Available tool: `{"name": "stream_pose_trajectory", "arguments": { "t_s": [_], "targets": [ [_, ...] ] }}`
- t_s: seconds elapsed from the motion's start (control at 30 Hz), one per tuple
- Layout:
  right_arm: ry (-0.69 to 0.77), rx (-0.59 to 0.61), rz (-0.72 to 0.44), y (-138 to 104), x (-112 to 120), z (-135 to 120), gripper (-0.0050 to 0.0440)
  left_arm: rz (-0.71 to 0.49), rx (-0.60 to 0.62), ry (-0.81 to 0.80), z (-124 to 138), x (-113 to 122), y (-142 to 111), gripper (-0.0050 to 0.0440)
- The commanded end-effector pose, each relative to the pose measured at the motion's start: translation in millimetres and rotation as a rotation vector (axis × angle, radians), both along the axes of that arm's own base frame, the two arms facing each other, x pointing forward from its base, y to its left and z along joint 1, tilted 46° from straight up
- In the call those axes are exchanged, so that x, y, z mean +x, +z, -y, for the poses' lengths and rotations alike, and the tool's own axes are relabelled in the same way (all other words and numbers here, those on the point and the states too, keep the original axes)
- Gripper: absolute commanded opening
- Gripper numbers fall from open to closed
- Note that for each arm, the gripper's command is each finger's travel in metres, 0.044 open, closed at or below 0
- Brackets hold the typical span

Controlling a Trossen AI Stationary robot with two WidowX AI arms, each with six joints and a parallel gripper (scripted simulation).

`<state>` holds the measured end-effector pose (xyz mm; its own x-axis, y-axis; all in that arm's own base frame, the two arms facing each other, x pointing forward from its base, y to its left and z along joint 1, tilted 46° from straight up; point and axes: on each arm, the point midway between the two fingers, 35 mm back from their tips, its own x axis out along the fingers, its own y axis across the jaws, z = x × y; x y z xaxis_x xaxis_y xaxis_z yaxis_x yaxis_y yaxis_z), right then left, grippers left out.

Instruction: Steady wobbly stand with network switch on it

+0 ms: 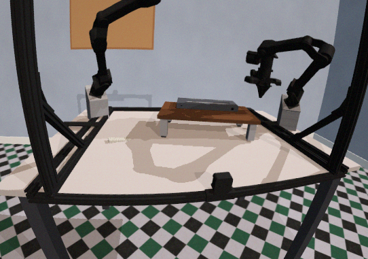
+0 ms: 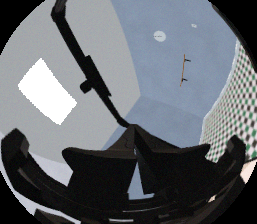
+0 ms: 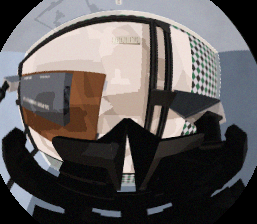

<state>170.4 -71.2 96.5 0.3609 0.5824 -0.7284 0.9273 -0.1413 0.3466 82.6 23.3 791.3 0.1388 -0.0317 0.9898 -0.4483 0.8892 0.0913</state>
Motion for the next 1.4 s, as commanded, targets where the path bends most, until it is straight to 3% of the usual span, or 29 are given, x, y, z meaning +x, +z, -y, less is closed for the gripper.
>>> {"name": "stream_pose_trajectory", "arguments": {
  "t_s": [0.0,0.2,0.23,0.43,0.63,0.77,1.0,1.17,1.33,1.37],
  "targets": [
    [0.0,0.0,0.0,0,0,0,0.0,-0.237,-0.036,0.036,-22,72,-21,0.0],
    [0.0,0.0,0.0,0,0,0,0.0,-0.606,-0.065,0.056,-48,162,-74,0.0],
    [0.0,0.0,0.0,0,0,0,0.0,-0.606,-0.065,0.056,-52,175,-81,0.0],
    [0.0,0.0,0.0,0,0,0,0.0,-0.62,-0.072,0.046,-55,176,-84,0.0],
    [0.0,0.0,0.0,0,0,0,0.0,-0.971,-0.092,0.023,-74,249,-164,0.0],
    [0.0,0.0,0.0,0,0,0,0.0,-1.199,-0.101,-0.017,-79,280,-219,0.0],
    [0.0,0.0,0.0,0,0,0,0.0,-1.217,-0.112,-0.029,-81,287,-229,0.0],
    [0.0,0.0,0.0,0,0,0,0.0,-1.494,-0.121,-0.108,-81,312,-310,0.0],
    [0.0,0.0,0.0,0,0,0,0.0,-1.756,-0.133,-0.221,-72,318,-388,0.0],
    [0.0,0.0,0.0,0,0,0,0.0,-1.756,-0.133,-0.221,-72,318,-388,0.0]
  ]
}}
